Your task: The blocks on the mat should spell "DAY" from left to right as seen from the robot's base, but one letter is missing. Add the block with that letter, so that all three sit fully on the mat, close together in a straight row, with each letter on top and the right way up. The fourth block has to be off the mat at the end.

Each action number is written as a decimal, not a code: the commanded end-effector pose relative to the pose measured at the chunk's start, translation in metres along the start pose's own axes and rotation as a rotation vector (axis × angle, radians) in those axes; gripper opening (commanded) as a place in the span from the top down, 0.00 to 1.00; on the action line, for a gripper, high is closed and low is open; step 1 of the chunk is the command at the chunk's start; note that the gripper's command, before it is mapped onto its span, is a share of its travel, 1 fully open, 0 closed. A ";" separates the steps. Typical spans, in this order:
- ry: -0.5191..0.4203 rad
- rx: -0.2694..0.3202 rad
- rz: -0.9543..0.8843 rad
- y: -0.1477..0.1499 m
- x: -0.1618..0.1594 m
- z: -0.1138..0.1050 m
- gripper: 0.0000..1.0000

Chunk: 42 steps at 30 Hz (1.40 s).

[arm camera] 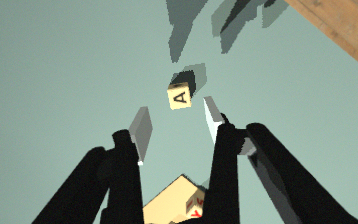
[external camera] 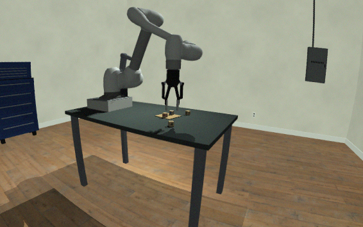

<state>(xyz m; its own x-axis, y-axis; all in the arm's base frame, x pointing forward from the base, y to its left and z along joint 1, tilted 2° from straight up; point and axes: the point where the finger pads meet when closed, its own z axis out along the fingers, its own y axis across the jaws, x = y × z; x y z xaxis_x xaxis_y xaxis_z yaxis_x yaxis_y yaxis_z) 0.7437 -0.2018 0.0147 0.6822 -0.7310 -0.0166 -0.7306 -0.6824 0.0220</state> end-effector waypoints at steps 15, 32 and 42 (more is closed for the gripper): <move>-0.005 -0.004 -0.009 0.001 -0.004 0.012 0.60; -0.005 -0.004 -0.009 0.002 -0.004 0.034 0.60; -0.005 -0.004 -0.009 0.002 -0.004 0.048 0.60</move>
<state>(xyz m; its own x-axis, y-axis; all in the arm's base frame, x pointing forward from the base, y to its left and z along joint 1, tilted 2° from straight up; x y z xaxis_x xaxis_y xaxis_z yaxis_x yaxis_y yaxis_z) 0.7428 -0.2013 -0.0263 0.6831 -0.7301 -0.0168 -0.7298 -0.6833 0.0216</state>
